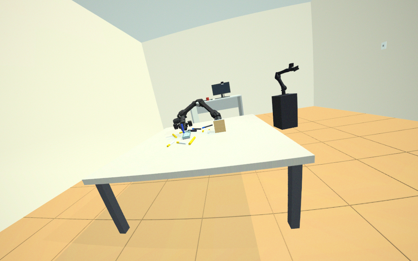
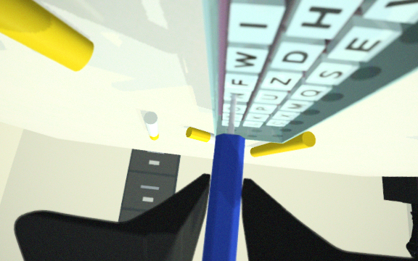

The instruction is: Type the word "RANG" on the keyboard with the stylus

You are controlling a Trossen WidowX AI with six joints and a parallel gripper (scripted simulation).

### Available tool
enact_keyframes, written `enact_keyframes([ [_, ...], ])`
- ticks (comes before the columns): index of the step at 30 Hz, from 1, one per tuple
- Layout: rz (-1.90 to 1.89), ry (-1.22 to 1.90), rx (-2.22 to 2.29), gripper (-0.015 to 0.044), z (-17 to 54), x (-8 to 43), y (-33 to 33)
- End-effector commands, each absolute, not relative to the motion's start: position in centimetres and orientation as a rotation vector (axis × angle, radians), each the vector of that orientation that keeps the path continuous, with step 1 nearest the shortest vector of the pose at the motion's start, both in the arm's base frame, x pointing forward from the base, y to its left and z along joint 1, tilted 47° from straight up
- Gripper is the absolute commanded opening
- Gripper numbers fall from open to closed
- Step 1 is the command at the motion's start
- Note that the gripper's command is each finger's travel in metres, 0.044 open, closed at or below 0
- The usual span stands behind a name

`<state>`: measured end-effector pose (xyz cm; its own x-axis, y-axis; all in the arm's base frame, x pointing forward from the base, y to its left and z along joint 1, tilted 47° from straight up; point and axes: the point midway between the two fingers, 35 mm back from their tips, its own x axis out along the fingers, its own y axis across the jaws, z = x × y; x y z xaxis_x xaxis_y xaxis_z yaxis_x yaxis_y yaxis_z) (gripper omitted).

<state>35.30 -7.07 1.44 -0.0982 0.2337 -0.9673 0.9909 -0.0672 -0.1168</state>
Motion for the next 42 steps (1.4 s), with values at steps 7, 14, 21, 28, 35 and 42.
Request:
enact_keyframes([
  [7, -1.232, 1.425, 1.382, 0.0081, 1.4, 35.2, -7.1],
  [14, -1.232, 1.426, 1.383, 0.0081, 2.2, 35.4, -6.2],
  [21, -1.231, 1.427, 1.384, 0.0081, 3.9, 35.5, -4.3],
  [28, -1.213, 1.333, 1.457, 0.0051, 5.5, 35.6, -5.6],
  [35, -1.191, 1.171, 1.581, 0.0005, 8.5, 35.6, -7.7],
  [42, -1.161, 1.005, 1.694, 0.0, 11.5, 35.2, -9.6],
])
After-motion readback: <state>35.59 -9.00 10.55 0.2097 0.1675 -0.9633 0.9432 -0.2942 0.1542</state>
